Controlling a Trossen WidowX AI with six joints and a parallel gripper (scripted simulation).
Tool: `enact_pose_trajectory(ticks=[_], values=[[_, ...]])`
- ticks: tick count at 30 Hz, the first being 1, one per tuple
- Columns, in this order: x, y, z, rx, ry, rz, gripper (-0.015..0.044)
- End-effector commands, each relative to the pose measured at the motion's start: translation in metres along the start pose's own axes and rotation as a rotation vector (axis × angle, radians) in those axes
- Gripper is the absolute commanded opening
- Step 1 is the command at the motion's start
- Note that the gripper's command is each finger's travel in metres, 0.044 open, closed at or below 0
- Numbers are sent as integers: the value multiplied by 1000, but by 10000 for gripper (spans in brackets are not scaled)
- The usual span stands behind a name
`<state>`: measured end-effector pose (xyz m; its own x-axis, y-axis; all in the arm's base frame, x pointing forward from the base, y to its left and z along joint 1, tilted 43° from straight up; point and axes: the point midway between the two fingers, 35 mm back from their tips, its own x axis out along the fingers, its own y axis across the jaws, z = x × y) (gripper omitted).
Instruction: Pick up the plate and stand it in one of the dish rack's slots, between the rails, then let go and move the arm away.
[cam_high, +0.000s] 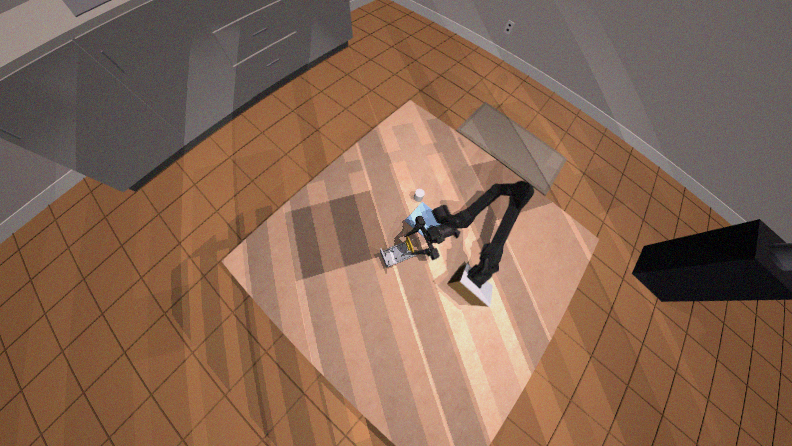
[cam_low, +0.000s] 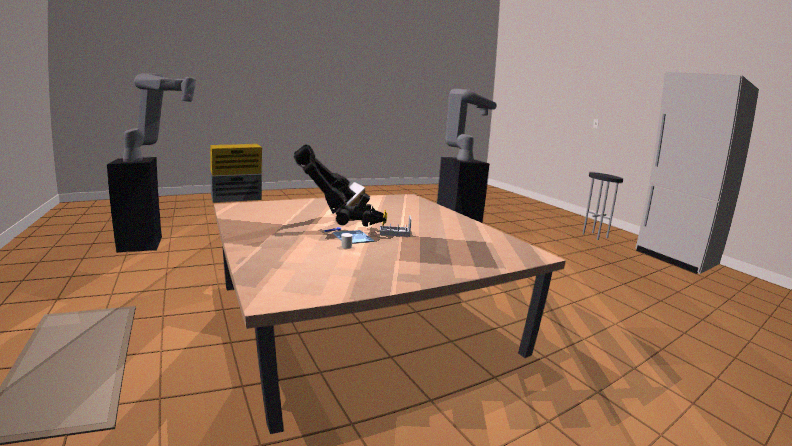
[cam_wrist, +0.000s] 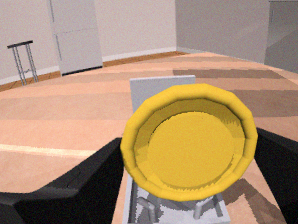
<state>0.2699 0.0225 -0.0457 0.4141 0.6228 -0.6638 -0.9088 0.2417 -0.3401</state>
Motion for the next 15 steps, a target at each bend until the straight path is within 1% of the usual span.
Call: enact_pose_trajectory(ticks=[1, 4, 15], values=[[6, 4, 0, 6, 2, 5, 0], [12, 6, 0, 0, 0, 2, 0], [18, 8, 1, -11, -2, -2, 0]])
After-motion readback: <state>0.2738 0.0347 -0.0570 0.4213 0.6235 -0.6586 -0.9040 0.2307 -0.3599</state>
